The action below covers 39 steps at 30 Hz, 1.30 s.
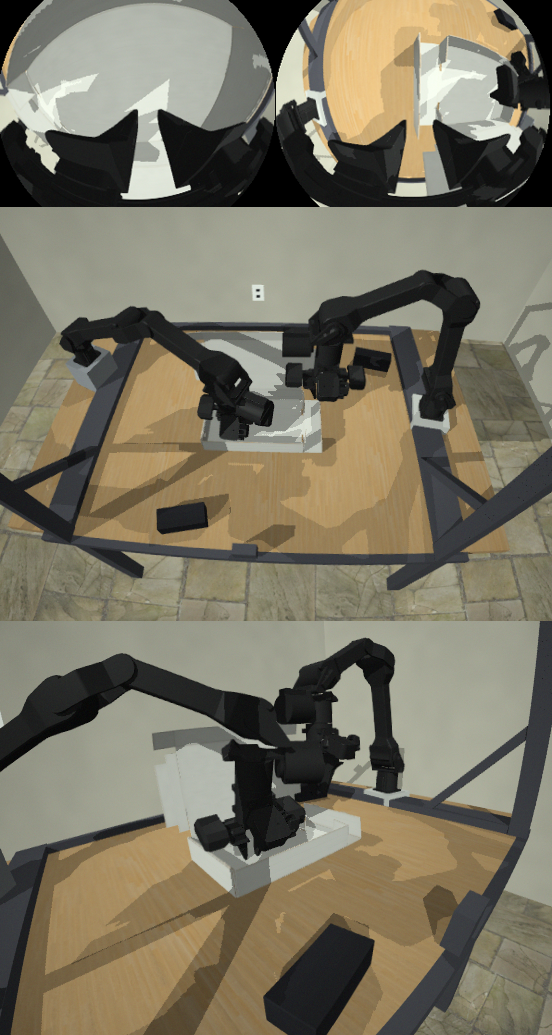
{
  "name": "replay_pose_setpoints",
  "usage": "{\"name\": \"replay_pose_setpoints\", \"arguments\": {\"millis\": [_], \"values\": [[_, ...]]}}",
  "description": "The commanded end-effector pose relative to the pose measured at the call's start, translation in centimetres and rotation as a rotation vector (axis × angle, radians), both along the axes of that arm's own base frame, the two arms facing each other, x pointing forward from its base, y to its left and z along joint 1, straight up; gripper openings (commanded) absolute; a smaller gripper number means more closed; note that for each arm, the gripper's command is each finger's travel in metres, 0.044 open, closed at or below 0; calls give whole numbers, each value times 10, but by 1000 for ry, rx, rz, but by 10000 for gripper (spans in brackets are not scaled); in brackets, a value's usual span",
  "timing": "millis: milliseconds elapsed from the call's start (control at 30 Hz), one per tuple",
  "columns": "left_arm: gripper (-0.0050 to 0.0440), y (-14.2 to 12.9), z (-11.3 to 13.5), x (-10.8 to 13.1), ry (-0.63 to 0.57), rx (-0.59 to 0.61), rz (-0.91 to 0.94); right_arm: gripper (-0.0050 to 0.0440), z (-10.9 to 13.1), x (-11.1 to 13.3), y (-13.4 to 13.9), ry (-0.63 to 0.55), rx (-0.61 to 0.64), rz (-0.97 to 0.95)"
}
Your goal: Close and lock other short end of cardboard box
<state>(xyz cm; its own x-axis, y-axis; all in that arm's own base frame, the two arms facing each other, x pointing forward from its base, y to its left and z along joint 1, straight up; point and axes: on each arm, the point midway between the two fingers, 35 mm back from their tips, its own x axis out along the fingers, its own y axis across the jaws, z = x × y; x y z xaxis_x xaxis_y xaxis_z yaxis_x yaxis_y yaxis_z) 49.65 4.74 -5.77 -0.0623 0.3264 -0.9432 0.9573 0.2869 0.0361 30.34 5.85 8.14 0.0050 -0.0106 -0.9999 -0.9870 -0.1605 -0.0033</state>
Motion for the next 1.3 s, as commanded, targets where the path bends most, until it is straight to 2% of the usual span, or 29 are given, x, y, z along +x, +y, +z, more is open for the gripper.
{"name": "replay_pose_setpoints", "arguments": {"millis": [0,400,533,667,833,1267], "values": [[104,0,-3,0,-7,-3,6,153,7,3,1,-24,7,4],[104,-5,-59,-36,19,-8,6,153,7,3,1,-24,7,4],[104,-5,-62,-38,13,-5,5,153,7,3,1,-24,7,4],[104,-5,-56,-33,0,-3,4,153,7,3,1,-24,7,4],[104,-1,-17,-1,-74,15,1,153,7,3,1,-24,7,4],[104,-1,-16,0,-76,16,1,153,7,3,1,-24,7,4]]}}
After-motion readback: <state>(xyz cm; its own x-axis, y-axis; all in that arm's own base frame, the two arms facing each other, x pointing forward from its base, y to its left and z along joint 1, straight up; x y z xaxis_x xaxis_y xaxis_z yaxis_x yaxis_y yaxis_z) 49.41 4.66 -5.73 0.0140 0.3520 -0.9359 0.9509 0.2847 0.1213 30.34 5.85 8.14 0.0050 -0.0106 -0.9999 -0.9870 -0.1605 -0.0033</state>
